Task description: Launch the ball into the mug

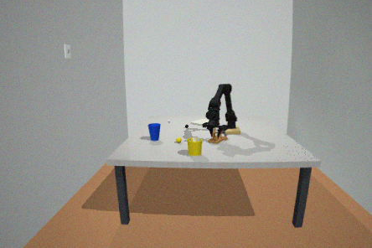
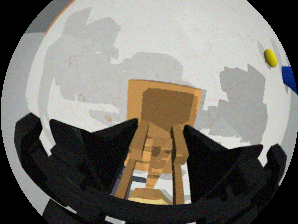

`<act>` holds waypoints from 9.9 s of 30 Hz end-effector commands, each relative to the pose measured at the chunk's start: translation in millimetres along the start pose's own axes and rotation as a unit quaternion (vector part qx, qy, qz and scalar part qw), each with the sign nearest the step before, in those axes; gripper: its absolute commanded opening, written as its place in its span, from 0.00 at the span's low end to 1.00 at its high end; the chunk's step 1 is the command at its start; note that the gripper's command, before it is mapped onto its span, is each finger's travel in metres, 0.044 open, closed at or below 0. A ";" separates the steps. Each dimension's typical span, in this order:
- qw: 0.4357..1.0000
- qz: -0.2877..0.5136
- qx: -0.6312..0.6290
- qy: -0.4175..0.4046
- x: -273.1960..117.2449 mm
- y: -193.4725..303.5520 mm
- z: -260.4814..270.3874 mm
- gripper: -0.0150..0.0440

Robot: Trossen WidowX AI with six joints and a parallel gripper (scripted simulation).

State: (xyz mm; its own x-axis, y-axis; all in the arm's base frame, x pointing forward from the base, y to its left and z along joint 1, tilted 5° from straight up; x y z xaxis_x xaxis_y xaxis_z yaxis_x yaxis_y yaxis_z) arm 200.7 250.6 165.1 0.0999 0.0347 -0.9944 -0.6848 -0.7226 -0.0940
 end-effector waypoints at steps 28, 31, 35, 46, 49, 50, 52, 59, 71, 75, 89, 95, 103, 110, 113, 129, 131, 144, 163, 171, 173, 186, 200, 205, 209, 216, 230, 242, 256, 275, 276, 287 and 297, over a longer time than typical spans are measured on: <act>1.000 0.000 0.003 0.001 -96.1 2.6 0.4 1.00; 1.000 0.000 0.003 0.001 -78.7 1.6 0.5 1.00; 1.000 0.000 0.003 0.001 -49.0 2.5 0.4 1.00; 1.000 0.000 0.003 0.001 -38.8 1.7 0.5 1.00; 1.000 0.000 0.003 0.001 -33.8 1.5 0.5 1.00; 1.000 0.000 0.003 0.001 -32.2 1.4 0.5 1.00; 1.000 0.000 0.003 0.001 -28.9 1.4 0.5 1.00; 1.000 0.000 0.003 0.001 -17.5 1.4 0.5 1.00; 1.000 0.000 0.003 0.001 1.8 2.4 0.3 1.00; 1.000 0.000 0.003 0.001 4.1 2.7 0.3 1.00; 1.000 -0.004 0.005 -0.001 1.0 1.0 0.6 0.51; 1.000 -0.004 0.005 -0.001 1.0 1.0 0.6 0.44; 1.000 -0.004 0.005 0.000 -48.9 0.9 0.5 0.25; 1.000 -0.002 0.006 0.001 -40.5 0.3 1.0 0.25; 1.000 -0.002 0.006 0.001 -35.5 0.1 1.0 0.25; 1.000 -0.001 0.007 0.001 -9.3 0.4 1.1 0.25; 1.000 -0.001 0.007 0.001 -6.0 0.6 1.0 0.25; 1.000 -0.001 0.007 0.001 -0.9 0.2 1.3 0.30; 1.000 -0.001 0.007 0.001 -65.1 -4.0 1.9 1.00; 1.000 -0.005 0.006 0.000 -85.4 -2.6 1.2 1.00; 1.000 -0.004 0.006 0.000 -87.8 -1.3 1.2 1.00; 1.000 0.000 0.005 0.001 -48.8 3.2 1.4 1.00; 1.000 0.000 0.005 0.001 -27.3 2.0 1.5 1.00; 1.000 0.000 0.005 0.001 -19.1 2.0 1.5 1.00; 1.000 0.000 0.005 0.001 -12.6 2.2 1.4 1.00; 1.000 0.000 0.005 0.001 -1.4 2.9 1.3 1.00; 1.000 -0.004 0.007 0.001 1.0 1.7 1.5 0.78; 1.000 -0.004 0.007 0.001 1.0 1.7 1.5 0.44; 1.000 -0.002 0.007 0.001 -42.1 0.7 1.3 0.25; 1.000 -0.001 0.007 0.001 -10.9 0.5 1.1 0.25; 1.000 -0.001 0.007 0.001 -9.3 0.6 1.1 0.25; 1.000 -0.001 0.009 0.002 -0.9 0.2 1.2 0.25; 1.000 -0.001 0.009 0.002 -0.9 0.2 1.2 0.57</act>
State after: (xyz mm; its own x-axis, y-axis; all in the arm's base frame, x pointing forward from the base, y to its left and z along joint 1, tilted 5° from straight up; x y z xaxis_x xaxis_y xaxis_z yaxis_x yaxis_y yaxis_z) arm 199.6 251.1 164.9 0.1026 0.0330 -0.9942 -0.6967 -0.7110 -0.0956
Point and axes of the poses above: the point midway between the two fingers, 35 mm back from their tips, its own x axis out along the fingers, its own z axis across the jaws, y = z × x, the point moved 10 cm from there along -x, back along the fingers, and after that the axes turned 4 degrees about x, right-handed, at the moved point
